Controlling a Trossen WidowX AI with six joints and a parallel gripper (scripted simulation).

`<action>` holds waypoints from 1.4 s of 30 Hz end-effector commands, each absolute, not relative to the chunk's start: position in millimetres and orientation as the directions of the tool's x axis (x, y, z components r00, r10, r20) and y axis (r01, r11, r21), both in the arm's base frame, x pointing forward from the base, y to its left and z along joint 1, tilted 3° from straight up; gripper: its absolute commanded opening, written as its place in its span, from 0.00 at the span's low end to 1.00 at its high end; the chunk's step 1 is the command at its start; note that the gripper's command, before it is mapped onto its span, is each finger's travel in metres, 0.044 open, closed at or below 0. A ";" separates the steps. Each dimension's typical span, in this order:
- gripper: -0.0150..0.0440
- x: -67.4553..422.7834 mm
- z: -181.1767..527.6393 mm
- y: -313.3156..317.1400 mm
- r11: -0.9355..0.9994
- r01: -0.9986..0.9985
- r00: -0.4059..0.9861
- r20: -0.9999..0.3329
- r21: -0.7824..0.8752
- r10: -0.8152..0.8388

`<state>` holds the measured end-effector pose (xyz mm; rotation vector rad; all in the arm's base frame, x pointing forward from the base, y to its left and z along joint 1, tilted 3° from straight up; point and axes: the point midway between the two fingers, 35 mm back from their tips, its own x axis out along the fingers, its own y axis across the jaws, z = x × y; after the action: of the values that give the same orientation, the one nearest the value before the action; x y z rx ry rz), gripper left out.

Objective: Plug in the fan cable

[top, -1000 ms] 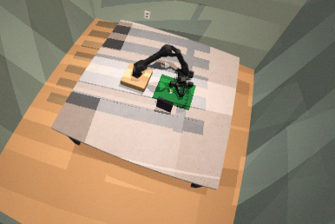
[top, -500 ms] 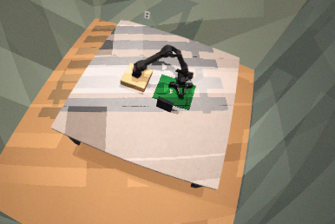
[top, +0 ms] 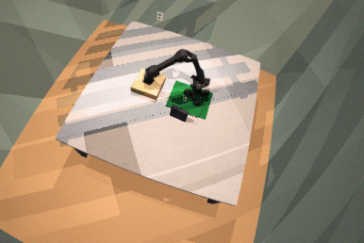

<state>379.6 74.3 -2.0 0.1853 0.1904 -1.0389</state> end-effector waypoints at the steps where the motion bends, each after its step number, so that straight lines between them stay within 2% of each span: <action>1: 0.25 379.4 -1.9 74.2 0.495 0.867 0.493 -0.243 0.061 -0.835; 33: 0.25 379.4 -1.9 74.2 0.495 0.867 0.493 -0.243 0.061 -0.835; 40: 0.57 379.6 -1.9 74.3 0.495 0.867 0.494 -0.243 0.062 -0.835; 42: 0.60 379.6 -1.9 74.3 0.495 0.867 0.494 -0.243 0.062 -0.835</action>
<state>379.6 74.3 -1.9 0.1856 0.1903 -1.0388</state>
